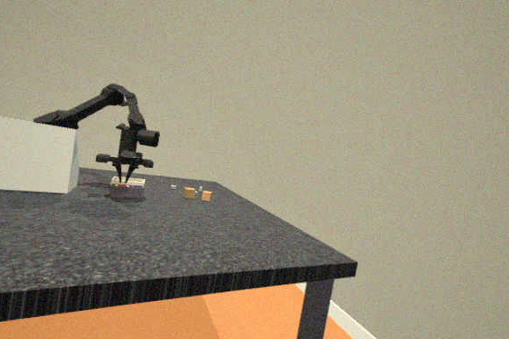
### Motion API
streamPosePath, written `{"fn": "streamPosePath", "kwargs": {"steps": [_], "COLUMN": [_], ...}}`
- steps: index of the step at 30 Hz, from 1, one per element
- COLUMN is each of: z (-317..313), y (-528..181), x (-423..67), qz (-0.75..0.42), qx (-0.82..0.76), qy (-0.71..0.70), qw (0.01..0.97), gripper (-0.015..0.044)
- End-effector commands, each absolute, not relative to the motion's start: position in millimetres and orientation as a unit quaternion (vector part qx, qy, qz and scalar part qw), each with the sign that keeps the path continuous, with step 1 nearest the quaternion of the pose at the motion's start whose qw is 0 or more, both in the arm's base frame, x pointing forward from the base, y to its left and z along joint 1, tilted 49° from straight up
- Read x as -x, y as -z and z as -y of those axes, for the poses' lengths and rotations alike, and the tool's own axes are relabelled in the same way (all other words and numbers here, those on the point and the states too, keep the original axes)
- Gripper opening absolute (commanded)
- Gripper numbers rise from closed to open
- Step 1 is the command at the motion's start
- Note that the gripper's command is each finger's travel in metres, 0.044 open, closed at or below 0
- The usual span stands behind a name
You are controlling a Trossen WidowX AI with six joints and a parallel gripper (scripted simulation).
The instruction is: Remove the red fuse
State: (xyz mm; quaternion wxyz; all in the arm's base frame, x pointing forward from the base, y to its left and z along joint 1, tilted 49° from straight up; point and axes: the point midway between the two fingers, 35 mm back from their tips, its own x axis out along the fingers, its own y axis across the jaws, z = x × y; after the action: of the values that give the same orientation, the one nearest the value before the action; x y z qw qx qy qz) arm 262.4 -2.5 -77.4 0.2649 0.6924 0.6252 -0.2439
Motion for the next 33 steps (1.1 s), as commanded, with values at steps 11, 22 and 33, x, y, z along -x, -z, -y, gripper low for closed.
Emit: {"fn": "streamPosePath", "kwargs": {"steps": [11, 22, 33], "z": [-3.1, -9.8, -8.8], "y": [82.2, 88.1, 87.5], "x": [-261.4, -262.1, -262.2], "qz": [-0.627, -0.627, -0.627], "qx": [-0.692, -0.692, -0.692], "qy": [0.245, 0.245, 0.245], "qw": [0.260, 0.260, 0.262], "gripper": [0.0069, 0.0069, 0.0029]}}
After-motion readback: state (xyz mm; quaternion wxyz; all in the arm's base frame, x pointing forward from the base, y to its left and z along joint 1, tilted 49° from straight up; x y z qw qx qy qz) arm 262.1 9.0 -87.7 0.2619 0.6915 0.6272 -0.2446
